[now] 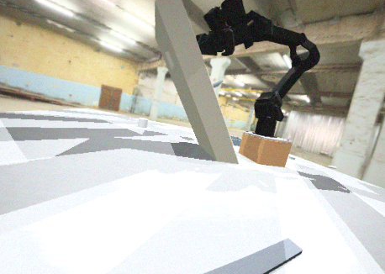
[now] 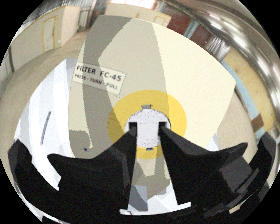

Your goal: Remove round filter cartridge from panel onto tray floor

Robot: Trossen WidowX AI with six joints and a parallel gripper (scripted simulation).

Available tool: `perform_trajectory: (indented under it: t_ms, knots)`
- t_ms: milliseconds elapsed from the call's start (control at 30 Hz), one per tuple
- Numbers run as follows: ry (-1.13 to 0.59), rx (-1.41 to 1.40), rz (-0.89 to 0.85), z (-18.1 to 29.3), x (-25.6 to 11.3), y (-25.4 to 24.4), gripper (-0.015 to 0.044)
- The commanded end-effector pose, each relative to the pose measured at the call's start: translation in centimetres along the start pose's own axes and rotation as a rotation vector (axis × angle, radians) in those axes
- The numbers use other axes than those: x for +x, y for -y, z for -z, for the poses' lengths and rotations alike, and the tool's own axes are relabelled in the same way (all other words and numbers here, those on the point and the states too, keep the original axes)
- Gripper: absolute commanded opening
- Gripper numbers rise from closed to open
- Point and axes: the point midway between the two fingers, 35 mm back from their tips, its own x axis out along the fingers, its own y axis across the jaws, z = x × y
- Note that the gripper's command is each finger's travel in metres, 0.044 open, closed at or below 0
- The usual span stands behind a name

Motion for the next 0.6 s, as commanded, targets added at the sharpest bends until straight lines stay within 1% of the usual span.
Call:
perform_trajectory:
  t_ms: [0, 567]
  knots:
    - [-0.002, 0.001, -0.004, 0.12, 0.12, -0.09, 0.0111]
    - [-0.001, 0.001, -0.004, 0.11, 0.86, -0.09, 0.0111]
